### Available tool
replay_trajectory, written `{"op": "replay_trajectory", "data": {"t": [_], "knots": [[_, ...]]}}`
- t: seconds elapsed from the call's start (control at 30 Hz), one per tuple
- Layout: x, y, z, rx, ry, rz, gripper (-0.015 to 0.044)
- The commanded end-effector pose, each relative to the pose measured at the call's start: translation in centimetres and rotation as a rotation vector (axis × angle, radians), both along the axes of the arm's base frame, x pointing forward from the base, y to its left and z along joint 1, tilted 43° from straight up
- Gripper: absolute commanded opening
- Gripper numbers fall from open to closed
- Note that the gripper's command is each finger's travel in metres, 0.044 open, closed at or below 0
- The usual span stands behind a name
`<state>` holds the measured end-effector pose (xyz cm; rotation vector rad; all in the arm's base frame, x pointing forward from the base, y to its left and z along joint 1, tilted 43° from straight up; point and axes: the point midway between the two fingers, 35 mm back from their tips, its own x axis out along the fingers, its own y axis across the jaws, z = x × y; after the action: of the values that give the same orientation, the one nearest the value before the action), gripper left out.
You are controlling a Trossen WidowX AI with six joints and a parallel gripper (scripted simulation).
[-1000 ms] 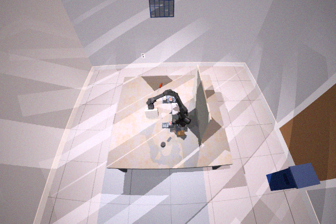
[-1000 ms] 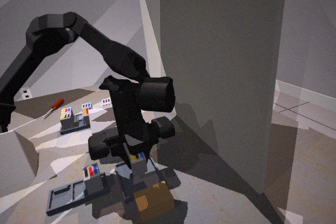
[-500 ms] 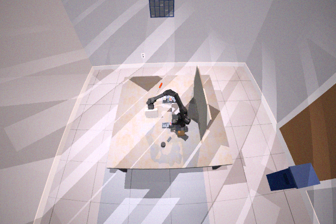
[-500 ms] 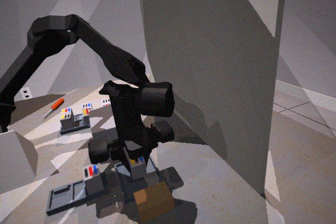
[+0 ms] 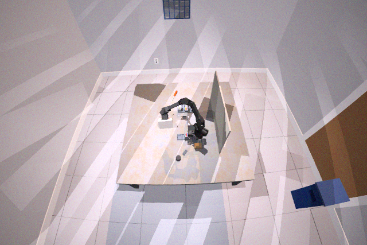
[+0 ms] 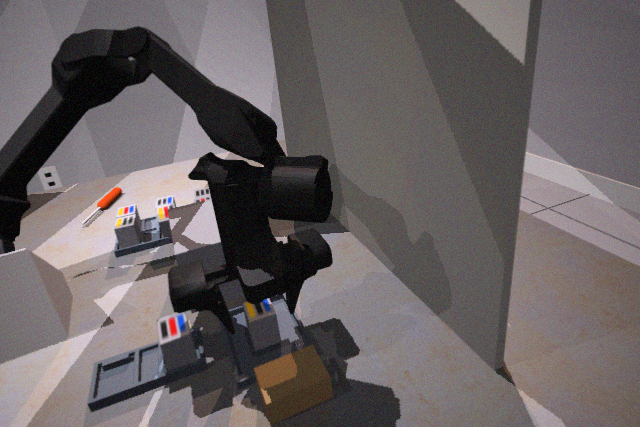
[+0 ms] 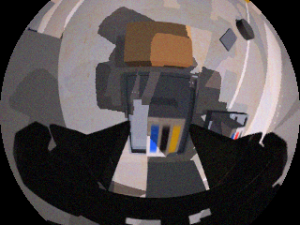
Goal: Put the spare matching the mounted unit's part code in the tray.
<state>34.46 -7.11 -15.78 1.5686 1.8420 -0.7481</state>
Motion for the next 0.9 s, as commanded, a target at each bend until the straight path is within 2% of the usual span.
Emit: {"op": "replay_trajectory", "data": {"t": [0.0,0.23,0.87], "knots": [[0.1,-0.3,0.2,-0.001,-0.001,0.000,0.0440],[1.2,-6.9,7.8,-0.002,0.003,-0.007,0.0440],[1.4,-7.1,7.8,-0.009,-0.011,-0.023,0.0440]]}}
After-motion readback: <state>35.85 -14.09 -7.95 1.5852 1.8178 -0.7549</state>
